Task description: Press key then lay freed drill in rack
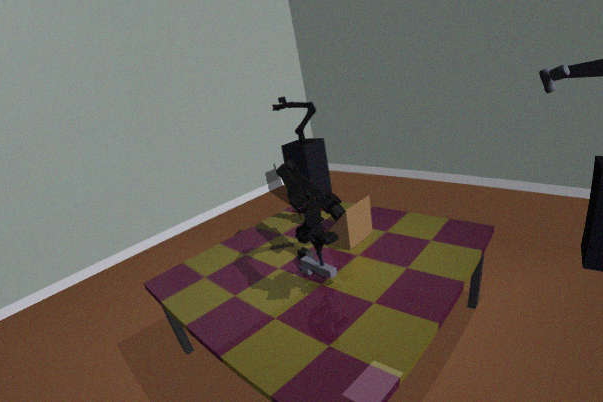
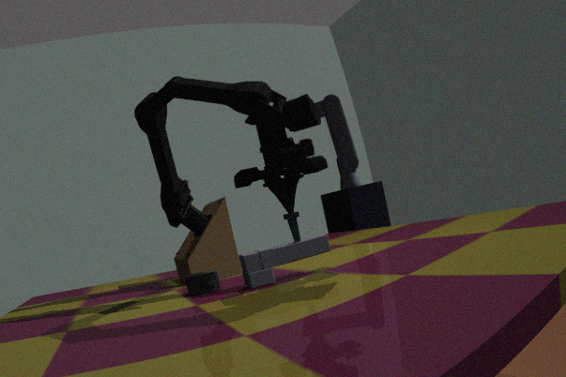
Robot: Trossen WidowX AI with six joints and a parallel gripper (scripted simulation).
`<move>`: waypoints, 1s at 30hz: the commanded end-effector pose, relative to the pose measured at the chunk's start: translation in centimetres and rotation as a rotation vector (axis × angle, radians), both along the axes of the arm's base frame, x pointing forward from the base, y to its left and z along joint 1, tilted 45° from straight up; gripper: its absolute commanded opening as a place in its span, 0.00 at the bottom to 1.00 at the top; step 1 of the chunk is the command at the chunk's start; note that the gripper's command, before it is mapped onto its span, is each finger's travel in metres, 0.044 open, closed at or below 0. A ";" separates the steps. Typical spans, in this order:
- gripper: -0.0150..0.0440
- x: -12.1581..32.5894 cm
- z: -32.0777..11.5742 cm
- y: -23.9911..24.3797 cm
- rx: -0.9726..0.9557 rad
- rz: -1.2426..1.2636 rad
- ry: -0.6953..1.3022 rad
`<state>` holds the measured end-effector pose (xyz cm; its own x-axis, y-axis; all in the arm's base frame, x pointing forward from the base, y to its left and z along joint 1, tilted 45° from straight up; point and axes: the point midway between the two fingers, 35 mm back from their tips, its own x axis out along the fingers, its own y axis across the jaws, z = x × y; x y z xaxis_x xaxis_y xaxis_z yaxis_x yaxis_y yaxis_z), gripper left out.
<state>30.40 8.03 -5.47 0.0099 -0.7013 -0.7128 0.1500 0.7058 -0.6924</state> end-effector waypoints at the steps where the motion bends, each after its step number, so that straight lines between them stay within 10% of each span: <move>1: 0.25 -0.4 -0.7 -0.6 -0.001 -0.013 0.017; 30: 0.25 -0.8 -1.4 -1.2 -0.001 -0.013 0.017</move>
